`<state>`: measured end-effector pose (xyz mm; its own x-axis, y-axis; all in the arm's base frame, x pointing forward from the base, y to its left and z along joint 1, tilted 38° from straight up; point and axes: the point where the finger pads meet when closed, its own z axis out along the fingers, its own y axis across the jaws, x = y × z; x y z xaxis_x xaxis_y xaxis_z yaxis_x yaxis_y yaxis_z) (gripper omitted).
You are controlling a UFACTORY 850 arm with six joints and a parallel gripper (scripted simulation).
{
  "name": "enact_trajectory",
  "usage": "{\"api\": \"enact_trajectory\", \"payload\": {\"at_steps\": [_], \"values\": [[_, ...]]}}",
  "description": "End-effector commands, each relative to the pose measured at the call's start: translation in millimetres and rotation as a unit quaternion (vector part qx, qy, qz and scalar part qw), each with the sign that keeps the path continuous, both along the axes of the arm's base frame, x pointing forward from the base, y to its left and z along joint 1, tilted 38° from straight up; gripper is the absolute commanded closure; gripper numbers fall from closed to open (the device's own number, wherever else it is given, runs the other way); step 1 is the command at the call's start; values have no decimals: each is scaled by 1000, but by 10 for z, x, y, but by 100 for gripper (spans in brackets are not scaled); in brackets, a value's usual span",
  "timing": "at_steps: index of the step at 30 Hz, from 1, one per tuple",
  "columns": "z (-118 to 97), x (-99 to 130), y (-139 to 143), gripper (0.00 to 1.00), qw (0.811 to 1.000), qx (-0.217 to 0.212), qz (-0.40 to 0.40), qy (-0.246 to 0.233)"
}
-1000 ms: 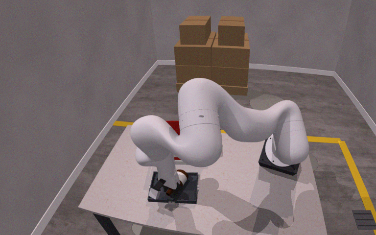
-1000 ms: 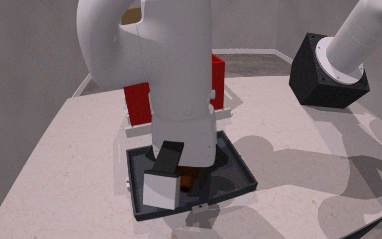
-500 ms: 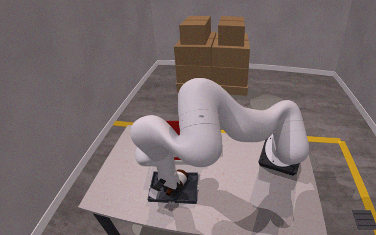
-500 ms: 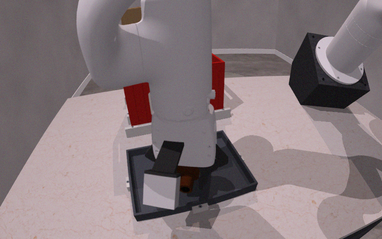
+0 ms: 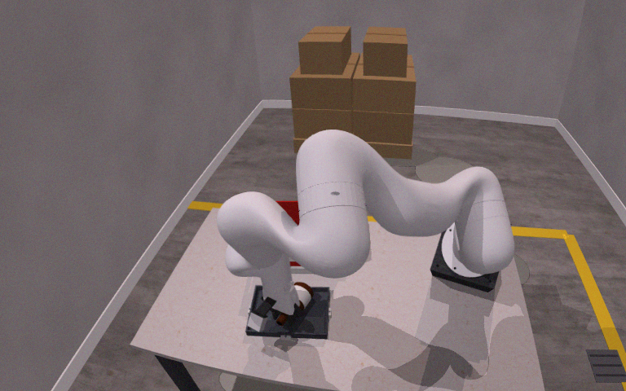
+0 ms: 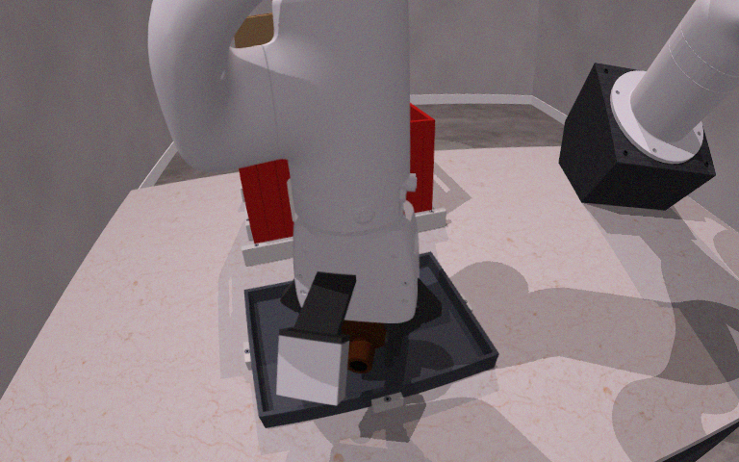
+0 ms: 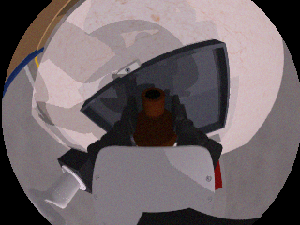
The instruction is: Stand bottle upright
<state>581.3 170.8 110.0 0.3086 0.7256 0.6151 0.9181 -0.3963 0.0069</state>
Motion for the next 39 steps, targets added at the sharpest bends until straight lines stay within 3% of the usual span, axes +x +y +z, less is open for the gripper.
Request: {"api": "enact_trajectory", "payload": {"at_steps": [1,39], "values": [[8,6,-4,100,1000,0,0,-1],[146,-38,-102,100,1000,0,0,-1]]}}
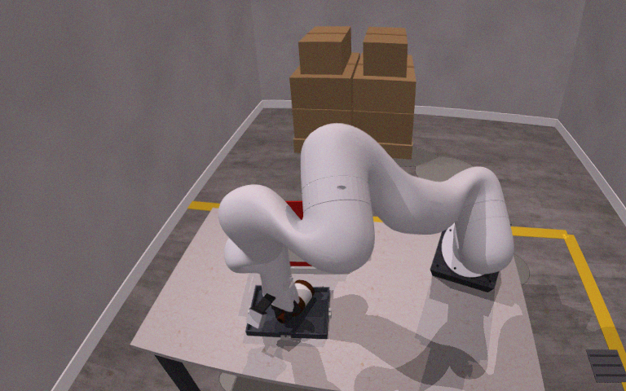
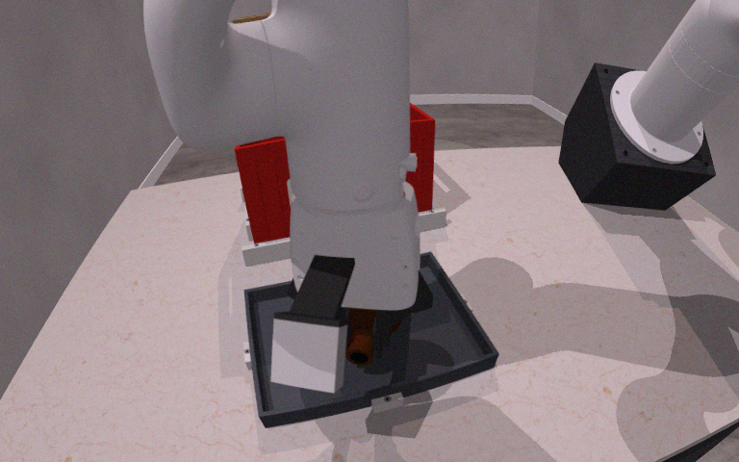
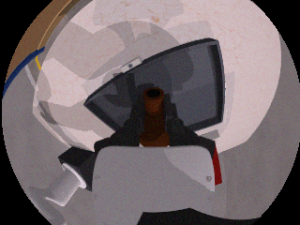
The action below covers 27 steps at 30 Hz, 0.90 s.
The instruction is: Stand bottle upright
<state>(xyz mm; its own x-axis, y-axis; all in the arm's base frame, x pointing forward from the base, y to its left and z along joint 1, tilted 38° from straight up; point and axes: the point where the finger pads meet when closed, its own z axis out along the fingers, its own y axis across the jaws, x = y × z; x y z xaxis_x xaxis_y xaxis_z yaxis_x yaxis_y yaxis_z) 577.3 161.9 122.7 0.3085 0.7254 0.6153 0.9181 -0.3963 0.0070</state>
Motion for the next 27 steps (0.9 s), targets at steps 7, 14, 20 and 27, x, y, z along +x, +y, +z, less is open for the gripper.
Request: {"api": "enact_trajectory", "payload": {"at_steps": [7,14,20,27], "values": [[86,-20,-60,100,1000,0,0,-1],[165,-45,-117,100,1000,0,0,-1],[214,-61,-152,100,1000,0,0,-1],[306,-90,-218,100,1000,0,0,-1]]}}
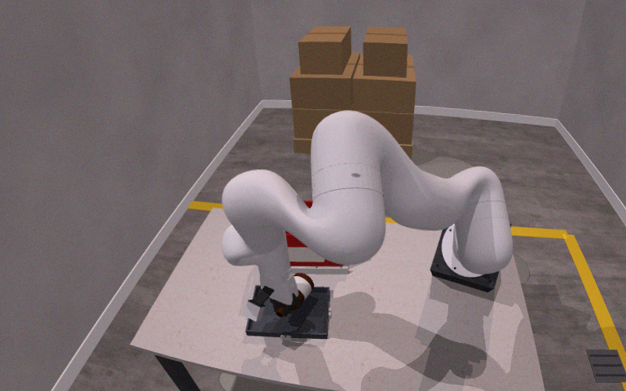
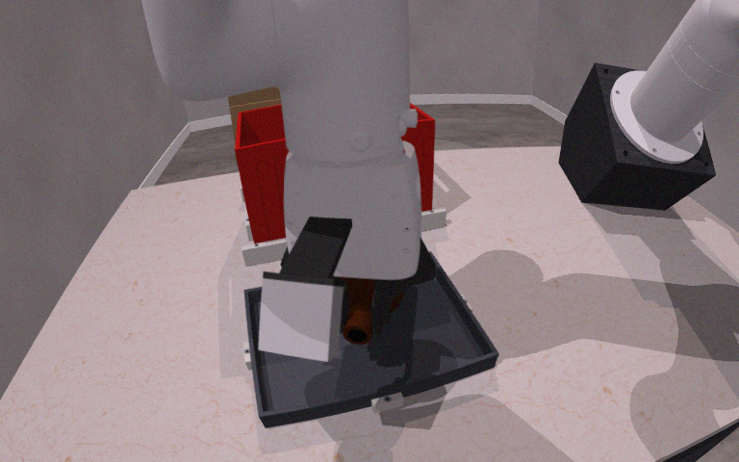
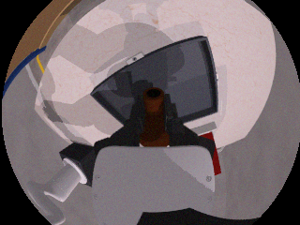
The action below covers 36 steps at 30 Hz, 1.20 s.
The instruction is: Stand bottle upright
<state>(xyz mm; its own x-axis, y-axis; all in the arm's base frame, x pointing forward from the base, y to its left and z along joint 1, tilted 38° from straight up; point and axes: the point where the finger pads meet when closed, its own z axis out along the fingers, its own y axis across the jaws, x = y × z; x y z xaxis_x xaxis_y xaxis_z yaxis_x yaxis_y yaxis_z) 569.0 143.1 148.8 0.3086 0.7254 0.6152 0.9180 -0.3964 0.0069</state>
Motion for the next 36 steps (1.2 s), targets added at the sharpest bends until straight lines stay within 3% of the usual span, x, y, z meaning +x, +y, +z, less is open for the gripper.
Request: {"api": "enact_trajectory", "payload": {"at_steps": [1,36], "values": [[59,-11,-40,100,1000,0,0,-1],[493,-148,-350,100,1000,0,0,-1]]}}
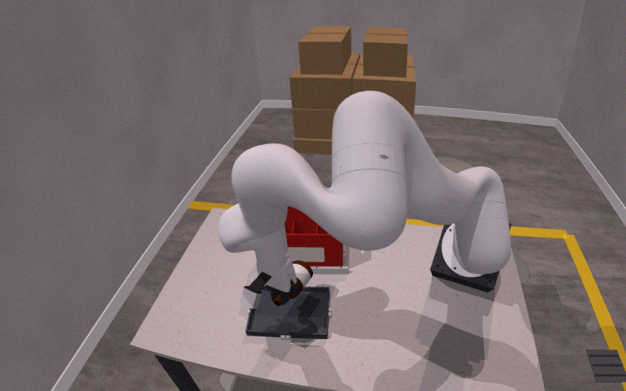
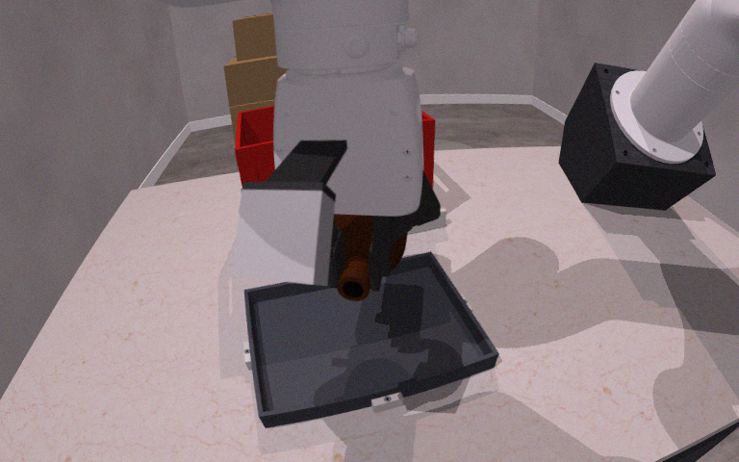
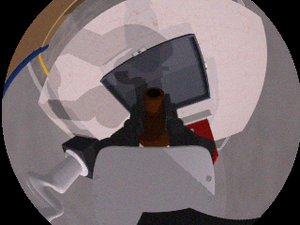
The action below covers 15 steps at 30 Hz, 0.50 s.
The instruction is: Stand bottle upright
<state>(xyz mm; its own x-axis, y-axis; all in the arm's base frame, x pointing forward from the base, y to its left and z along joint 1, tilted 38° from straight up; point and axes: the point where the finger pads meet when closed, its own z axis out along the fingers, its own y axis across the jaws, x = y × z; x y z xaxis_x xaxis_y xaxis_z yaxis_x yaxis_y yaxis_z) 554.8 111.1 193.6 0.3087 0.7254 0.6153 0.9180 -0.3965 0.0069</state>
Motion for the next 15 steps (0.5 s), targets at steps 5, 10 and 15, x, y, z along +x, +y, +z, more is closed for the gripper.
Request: {"api": "enact_trajectory", "payload": {"at_steps": [5,10,15], "values": [[84,-19,-58,100,1000,0,0,-1],[145,-38,-102,100,1000,0,0,-1],[201,-56,-142,100,1000,0,0,-1]]}}
